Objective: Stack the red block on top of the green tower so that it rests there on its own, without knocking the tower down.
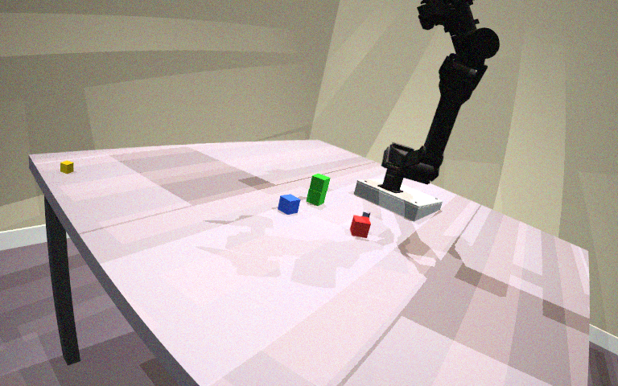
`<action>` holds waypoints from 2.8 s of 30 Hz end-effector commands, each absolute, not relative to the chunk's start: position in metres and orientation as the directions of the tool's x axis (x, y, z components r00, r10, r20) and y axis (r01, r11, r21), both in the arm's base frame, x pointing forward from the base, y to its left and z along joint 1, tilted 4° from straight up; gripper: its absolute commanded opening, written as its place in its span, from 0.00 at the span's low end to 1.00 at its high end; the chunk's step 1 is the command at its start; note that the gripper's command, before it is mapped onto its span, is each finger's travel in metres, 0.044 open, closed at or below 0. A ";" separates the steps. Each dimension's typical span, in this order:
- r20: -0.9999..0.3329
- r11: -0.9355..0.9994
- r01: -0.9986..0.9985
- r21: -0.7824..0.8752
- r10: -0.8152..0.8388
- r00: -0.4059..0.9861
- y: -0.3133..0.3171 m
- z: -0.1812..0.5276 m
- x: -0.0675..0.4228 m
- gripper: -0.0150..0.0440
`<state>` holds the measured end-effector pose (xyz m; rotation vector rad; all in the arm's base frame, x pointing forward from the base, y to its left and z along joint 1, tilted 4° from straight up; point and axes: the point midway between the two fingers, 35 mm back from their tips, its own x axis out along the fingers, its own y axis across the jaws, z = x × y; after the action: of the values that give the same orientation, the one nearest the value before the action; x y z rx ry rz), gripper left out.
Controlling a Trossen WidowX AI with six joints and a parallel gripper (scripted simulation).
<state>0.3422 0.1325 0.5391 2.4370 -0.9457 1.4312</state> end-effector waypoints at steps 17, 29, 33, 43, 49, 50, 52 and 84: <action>0.813 -0.841 -0.201 -0.502 -0.538 0.224 0.115 0.605 0.188 1.00; 0.684 -0.667 0.154 -0.729 -0.706 0.185 0.032 0.620 0.085 1.00; 0.622 -0.565 0.273 -0.779 -0.753 0.215 -0.001 0.618 0.066 1.00; 0.442 -0.252 0.474 -0.844 -0.827 0.347 -0.080 0.594 0.054 1.00; 0.341 -0.082 0.522 -0.849 -0.840 0.423 -0.116 0.577 0.063 1.00; 0.319 -0.047 0.528 -0.848 -0.840 0.438 -0.123 0.573 0.066 1.00; 0.322 -0.052 0.515 -0.856 -0.832 0.451 -0.124 0.573 0.068 1.00; -0.435 0.806 0.099 -0.584 -0.414 0.800 -0.191 0.373 0.272 1.00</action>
<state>0.2516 -0.2010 0.3978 3.7148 -3.2255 2.1964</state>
